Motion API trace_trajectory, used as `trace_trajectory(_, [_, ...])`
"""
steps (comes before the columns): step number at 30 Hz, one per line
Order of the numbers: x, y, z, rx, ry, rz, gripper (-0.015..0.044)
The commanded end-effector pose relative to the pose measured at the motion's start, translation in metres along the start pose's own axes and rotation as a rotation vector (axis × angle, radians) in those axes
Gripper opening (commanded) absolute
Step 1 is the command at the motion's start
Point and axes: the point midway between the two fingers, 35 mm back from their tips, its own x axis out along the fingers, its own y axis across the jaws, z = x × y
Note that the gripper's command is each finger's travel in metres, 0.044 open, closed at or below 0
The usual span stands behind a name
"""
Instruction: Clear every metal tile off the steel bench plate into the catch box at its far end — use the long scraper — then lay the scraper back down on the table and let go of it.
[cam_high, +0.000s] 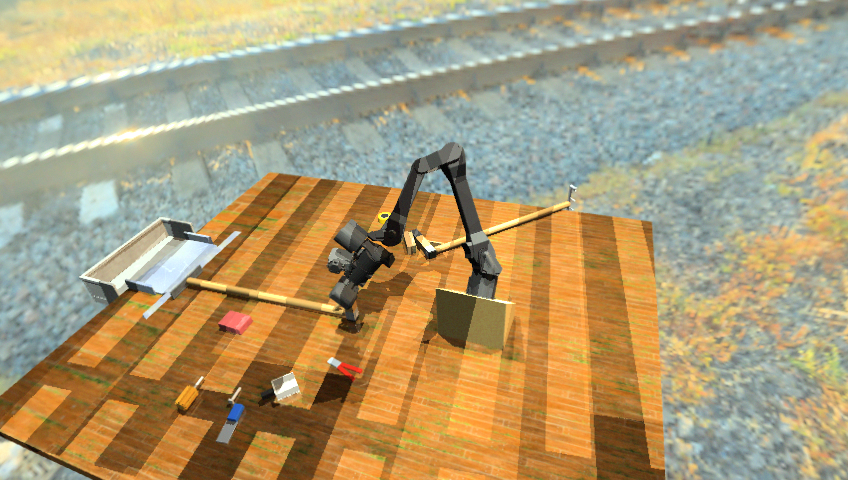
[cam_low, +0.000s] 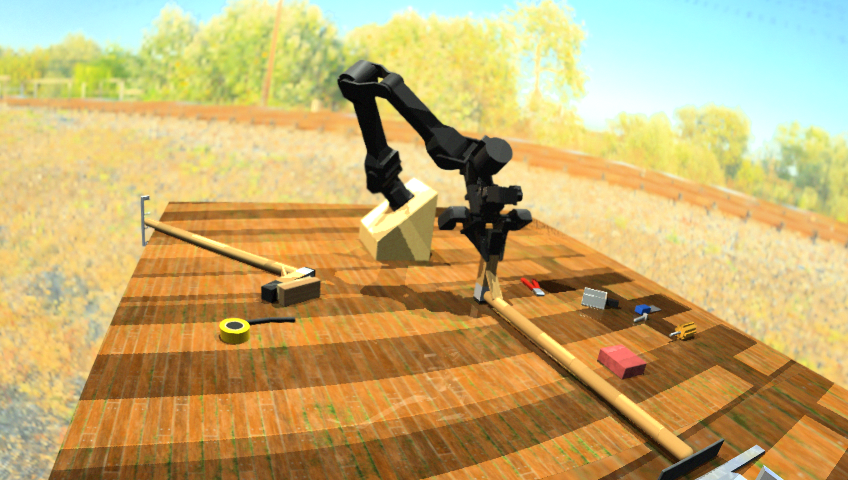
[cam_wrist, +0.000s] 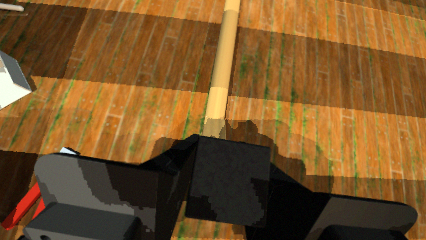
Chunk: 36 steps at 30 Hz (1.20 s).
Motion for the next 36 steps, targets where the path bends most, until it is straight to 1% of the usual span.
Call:
trace_trajectory(1, [-0.004, -0.002, 0.000, 0.010, -0.011, -0.005, 0.0000])
trace_trajectory(17, [-0.011, -0.008, -0.012, 0.010, -0.012, -0.006, 0.0000])
trace_trajectory(36, [-0.014, -0.032, -0.017, 0.017, -0.008, -0.014, 0.0000])
